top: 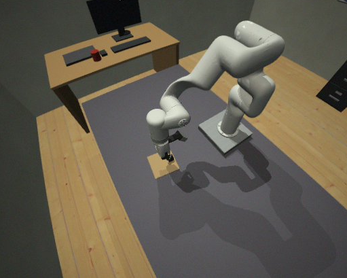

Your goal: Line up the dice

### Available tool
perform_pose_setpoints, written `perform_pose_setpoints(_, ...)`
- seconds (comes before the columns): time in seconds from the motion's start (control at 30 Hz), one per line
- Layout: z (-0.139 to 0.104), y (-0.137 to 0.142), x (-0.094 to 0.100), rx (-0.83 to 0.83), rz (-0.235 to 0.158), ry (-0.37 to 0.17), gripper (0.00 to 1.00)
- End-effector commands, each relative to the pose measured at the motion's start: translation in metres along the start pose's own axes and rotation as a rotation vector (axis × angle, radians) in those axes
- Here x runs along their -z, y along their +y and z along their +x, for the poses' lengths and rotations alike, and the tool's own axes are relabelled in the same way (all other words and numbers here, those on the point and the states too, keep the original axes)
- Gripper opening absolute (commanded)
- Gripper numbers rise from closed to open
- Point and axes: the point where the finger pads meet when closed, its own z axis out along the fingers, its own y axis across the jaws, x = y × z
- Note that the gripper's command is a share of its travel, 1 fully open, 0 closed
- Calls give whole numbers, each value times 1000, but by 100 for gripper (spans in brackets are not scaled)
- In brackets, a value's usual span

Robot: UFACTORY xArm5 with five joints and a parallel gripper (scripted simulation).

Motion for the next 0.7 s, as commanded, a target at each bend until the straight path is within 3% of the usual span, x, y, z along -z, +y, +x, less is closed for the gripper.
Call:
perform_pose_setpoints(0.0,-6,-8,1,-25,0,-2,27)
perform_pose_setpoints(0.43,-6,-8,-1,-25,0,-2,27)
perform_pose_setpoints(0.67,-6,-8,-19,-25,0,-2,27)
